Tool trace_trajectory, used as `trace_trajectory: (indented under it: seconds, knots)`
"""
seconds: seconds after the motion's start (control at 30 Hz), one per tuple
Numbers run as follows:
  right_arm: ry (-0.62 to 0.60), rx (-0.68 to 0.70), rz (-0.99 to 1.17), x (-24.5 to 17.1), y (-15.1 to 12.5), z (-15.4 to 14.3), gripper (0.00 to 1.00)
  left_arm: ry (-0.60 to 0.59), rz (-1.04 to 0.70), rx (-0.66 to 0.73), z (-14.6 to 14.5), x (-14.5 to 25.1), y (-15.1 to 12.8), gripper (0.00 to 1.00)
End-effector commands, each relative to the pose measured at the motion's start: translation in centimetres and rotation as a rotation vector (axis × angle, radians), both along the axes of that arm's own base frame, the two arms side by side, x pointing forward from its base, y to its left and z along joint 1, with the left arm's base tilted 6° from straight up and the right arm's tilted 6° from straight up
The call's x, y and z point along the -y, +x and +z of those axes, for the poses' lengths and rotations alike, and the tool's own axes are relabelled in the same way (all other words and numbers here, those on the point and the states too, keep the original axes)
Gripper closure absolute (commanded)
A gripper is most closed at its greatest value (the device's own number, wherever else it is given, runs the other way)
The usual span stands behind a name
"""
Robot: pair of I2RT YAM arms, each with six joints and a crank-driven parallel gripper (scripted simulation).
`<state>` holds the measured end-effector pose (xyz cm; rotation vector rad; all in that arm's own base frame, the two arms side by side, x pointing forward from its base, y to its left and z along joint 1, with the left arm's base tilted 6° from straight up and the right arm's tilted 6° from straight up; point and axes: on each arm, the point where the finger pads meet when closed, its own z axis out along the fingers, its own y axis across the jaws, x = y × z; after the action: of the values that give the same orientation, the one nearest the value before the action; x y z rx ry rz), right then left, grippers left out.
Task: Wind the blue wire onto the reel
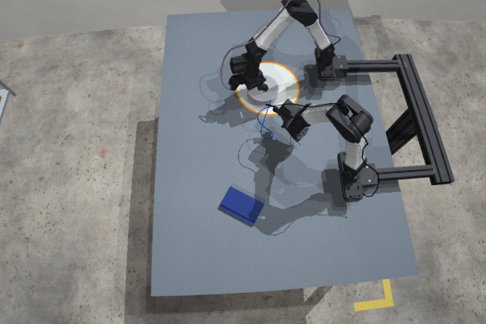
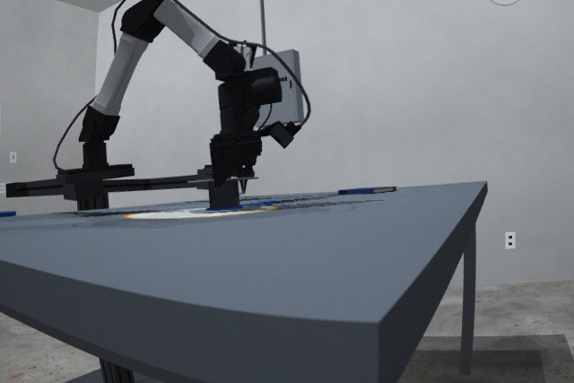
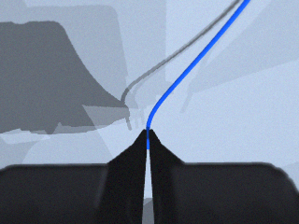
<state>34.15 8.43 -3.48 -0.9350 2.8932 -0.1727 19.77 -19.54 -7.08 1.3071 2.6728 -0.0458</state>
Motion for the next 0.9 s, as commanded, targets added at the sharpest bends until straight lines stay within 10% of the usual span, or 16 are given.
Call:
trace_trajectory:
  seconds: [0.0,0.43,0.87]
  knots:
    - [-0.028,-0.035,0.349,0.0,0.1,-0.1,0.5,-0.121,-0.018,0.076,1.2,2.6,1.9,1.0]
    - [-0.096,-0.132,1.061,0.5,-1.1,-0.1,0.5,-0.08,-0.118,0.041,1.1,2.5,1.8,1.0]
    - [-0.098,-0.137,1.081,1.0,-1.4,-0.3,0.23,-0.018,-0.18,0.02,0.8,1.7,1.2,1.0]
